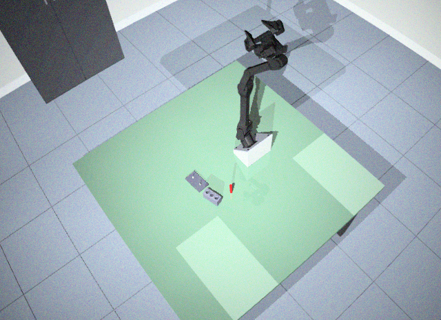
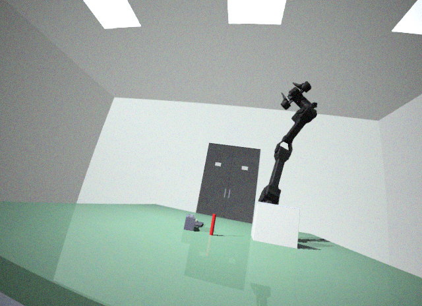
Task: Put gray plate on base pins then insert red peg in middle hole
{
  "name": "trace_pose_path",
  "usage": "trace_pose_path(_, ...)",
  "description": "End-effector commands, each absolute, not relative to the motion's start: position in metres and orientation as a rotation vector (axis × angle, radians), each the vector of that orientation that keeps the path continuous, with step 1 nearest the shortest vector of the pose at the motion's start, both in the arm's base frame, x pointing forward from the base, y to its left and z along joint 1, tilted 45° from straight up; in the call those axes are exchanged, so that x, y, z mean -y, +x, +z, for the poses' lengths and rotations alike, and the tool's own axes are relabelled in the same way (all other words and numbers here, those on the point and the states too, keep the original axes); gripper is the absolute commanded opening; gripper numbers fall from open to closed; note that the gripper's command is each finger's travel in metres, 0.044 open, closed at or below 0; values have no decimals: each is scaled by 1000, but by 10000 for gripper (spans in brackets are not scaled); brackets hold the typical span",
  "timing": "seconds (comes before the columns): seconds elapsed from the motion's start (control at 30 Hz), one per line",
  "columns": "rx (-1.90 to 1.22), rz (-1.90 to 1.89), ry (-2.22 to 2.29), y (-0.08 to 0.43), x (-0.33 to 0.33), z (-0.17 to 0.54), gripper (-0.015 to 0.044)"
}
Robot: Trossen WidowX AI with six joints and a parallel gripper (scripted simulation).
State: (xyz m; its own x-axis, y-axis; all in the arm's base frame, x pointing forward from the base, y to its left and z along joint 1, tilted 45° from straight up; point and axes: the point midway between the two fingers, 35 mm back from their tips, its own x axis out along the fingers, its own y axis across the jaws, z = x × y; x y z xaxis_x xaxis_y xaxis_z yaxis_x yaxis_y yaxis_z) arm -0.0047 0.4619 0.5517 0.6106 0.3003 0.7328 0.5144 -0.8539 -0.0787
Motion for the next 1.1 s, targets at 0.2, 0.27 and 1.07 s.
trace_pose_path(0.2, 672, -1221, -2789, 29, -495, 533, 440)
trace_pose_path(0.27, 702, -1246, -2888, 47, -512, 519, 440)
trace_pose_path(1.07, 1191, -570, -4157, 327, -532, 263, 440)
